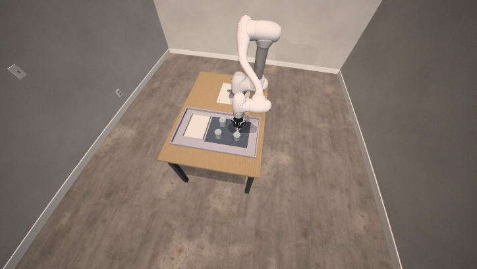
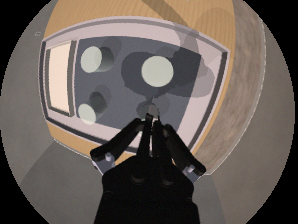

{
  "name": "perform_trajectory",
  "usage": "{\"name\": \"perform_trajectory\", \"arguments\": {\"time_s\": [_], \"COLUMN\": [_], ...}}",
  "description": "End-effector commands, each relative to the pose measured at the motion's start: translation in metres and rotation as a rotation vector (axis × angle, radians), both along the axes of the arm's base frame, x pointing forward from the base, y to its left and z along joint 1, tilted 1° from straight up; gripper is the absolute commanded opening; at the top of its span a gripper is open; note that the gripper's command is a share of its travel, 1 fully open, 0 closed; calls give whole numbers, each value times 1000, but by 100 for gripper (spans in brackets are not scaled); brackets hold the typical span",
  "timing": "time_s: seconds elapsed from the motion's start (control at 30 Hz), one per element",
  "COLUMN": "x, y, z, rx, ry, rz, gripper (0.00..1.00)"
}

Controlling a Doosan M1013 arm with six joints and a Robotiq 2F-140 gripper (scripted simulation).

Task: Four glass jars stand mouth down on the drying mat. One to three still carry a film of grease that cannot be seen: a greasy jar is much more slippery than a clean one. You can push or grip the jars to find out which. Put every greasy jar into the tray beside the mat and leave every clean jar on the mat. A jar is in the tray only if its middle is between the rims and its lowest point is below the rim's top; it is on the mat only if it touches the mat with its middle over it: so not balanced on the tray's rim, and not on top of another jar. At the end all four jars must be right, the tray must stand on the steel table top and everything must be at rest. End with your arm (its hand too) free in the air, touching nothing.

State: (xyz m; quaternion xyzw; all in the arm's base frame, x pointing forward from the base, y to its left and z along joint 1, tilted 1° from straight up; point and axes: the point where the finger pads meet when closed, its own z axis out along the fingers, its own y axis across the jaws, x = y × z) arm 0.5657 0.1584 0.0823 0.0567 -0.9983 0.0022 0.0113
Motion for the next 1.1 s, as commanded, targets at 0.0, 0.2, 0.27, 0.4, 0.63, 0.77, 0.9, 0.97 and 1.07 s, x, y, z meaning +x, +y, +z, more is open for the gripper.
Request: {"name": "perform_trajectory", "arguments": {"time_s": [0.0,0.2,0.27,0.4,0.63,0.77,0.9,0.97,1.07], "x": [0,1,1,2,3,3,4,4,4], "y": [0,0,0,0,0,0,0,0,1], "z": [0,1,1,2,2,2,3,3,3], "rx": [0,0,0,0,0,0,0,0,0], "ry": [0,0,0,0,0,0,0,0,0], "rz": [0,0,0,0,0,0,0,0,0], "gripper": [0,0,0,0,0,0,0,0,0]}}
